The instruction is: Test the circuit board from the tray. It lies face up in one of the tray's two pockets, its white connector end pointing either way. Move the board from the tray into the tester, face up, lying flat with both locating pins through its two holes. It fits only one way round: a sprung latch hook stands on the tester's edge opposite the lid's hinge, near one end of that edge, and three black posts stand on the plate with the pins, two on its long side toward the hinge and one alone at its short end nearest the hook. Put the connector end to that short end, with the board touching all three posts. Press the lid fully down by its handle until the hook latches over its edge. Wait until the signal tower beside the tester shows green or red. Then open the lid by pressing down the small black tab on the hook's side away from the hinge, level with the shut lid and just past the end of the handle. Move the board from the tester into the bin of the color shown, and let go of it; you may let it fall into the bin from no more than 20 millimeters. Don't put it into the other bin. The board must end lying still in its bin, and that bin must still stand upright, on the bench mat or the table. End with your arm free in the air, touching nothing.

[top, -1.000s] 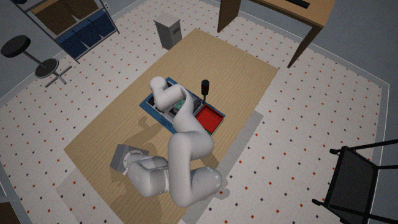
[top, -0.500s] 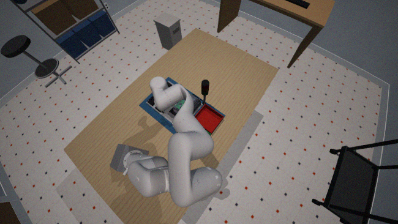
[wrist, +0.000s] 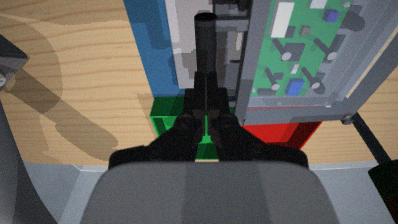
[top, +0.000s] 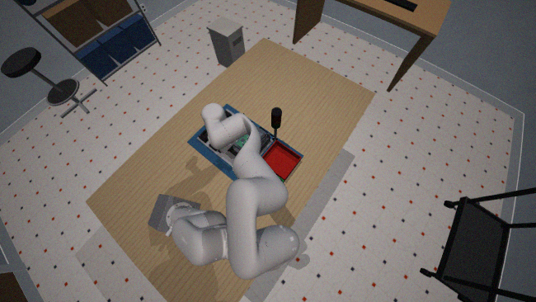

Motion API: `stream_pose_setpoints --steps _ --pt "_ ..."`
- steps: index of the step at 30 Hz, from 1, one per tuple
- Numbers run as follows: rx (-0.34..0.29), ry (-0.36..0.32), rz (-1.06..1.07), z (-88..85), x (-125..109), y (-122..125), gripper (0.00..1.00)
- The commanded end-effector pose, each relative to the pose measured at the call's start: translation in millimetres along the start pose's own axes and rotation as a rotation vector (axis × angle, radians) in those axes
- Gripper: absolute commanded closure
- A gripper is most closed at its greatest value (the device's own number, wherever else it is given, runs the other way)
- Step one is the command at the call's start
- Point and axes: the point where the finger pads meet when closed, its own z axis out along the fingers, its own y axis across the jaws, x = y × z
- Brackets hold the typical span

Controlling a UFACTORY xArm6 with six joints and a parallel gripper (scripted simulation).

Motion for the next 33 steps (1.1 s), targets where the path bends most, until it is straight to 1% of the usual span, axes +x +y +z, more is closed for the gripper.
stream_pose_setpoints --steps 1,33 --pt "-0.002 0.002 0.001 -1.0 0.3 0.8 1.00" --pt "-0.002 0.002 0.001 4.7 0.8 1.5 1.00"
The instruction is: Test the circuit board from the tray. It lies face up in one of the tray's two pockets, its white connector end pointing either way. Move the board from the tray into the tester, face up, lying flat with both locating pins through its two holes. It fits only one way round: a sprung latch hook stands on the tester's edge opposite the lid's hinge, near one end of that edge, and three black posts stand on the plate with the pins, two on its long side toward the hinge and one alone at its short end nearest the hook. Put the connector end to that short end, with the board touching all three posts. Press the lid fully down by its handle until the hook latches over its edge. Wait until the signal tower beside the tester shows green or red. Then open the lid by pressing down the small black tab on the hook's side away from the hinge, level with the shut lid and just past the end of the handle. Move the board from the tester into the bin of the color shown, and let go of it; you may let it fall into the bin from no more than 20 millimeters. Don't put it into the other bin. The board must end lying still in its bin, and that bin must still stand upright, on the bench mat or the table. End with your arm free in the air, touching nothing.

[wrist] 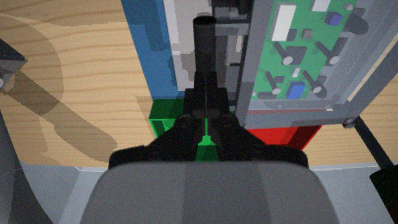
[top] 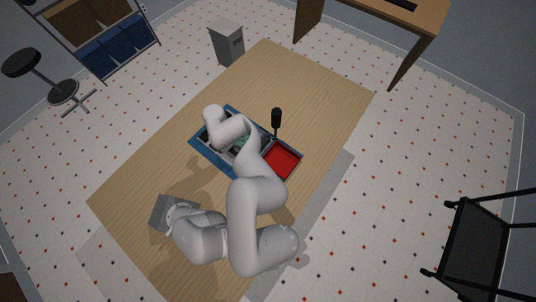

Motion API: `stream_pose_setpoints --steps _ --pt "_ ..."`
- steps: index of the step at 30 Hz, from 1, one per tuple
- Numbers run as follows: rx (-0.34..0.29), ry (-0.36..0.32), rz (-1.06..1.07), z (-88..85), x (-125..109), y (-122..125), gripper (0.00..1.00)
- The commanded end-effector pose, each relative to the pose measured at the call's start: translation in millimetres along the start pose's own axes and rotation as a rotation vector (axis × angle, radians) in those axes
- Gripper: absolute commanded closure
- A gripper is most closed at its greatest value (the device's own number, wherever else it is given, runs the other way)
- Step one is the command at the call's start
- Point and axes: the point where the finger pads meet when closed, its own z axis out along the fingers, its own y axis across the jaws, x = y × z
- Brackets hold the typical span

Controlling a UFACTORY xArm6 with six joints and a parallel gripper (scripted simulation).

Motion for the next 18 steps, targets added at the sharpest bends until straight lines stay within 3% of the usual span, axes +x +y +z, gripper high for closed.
stream_pose_setpoints --steps 1,18 --pt "-0.002 0.002 0.001 -0.9 0.3 0.8 1.00" --pt "-0.002 0.002 0.001 2.4 0.3 0.8 1.00"
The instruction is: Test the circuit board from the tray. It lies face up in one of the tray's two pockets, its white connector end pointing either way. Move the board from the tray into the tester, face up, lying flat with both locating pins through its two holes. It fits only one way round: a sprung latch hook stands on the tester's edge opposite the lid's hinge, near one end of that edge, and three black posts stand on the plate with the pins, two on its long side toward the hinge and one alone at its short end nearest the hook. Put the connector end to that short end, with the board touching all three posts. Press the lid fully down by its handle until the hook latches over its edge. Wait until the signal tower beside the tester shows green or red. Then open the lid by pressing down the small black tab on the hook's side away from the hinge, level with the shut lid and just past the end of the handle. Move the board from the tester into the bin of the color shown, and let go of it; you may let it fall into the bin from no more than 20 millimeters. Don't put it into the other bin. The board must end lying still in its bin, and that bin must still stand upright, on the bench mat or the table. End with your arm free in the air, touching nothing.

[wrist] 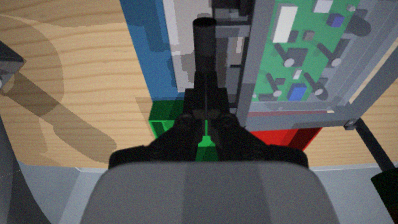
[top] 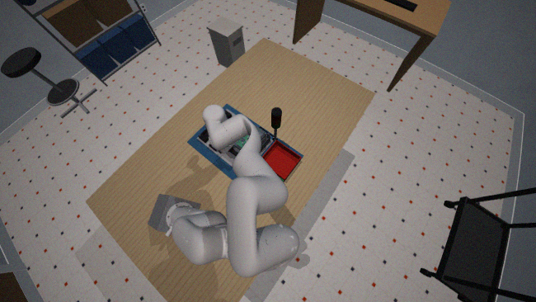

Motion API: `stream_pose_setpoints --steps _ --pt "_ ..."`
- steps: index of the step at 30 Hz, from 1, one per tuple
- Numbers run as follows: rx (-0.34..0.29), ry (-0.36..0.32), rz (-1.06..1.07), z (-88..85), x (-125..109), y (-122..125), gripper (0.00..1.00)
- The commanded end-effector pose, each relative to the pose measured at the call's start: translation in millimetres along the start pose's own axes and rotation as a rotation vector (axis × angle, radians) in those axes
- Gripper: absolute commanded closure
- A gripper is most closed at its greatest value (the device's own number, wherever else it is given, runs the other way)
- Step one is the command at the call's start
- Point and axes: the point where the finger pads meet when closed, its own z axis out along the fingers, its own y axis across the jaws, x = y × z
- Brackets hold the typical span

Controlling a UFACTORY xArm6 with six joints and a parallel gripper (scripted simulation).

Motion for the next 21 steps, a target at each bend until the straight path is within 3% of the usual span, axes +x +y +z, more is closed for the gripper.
stream_pose_setpoints --steps 1,21 --pt "-0.002 0.002 0.001 -0.2 0.3 0.8 1.00" --pt "-0.002 0.002 0.001 5.0 0.3 0.8 1.00"
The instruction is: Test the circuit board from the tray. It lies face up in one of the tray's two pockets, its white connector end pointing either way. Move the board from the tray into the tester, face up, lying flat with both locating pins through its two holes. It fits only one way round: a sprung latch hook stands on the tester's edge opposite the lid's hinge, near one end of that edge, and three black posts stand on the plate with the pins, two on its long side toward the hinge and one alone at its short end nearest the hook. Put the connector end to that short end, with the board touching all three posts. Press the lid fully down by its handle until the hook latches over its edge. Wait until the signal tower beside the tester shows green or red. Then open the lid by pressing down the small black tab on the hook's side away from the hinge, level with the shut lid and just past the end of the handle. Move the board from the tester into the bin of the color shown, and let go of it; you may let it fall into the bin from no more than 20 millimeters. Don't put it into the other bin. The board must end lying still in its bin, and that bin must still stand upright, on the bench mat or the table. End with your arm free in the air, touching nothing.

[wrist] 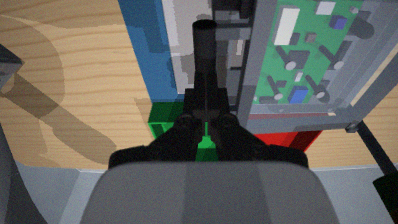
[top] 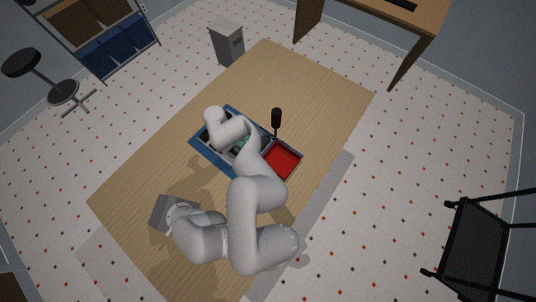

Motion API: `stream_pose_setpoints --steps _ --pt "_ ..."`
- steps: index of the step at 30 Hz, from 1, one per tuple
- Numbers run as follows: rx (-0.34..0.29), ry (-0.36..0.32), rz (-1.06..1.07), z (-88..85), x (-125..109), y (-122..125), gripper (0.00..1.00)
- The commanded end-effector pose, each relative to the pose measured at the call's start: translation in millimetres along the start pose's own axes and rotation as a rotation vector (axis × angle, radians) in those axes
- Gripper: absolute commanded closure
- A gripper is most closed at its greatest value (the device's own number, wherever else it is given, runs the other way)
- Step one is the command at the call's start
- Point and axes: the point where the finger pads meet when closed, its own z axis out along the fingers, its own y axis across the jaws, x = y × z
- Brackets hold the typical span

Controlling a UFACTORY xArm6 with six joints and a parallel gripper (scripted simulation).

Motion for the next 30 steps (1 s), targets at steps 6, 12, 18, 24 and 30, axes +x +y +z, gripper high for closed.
stream_pose_setpoints --steps 6,12,18,24,30 --pt "-0.002 0.002 0.001 1.0 0.3 0.7 1.00" --pt "-0.002 0.002 0.001 2.5 0.3 0.7 1.00" --pt "-0.002 0.002 0.001 4.0 0.3 0.7 1.00" --pt "-0.002 0.002 0.001 4.0 0.3 0.7 1.00" --pt "-0.002 0.002 0.001 6.1 0.3 0.7 1.00"
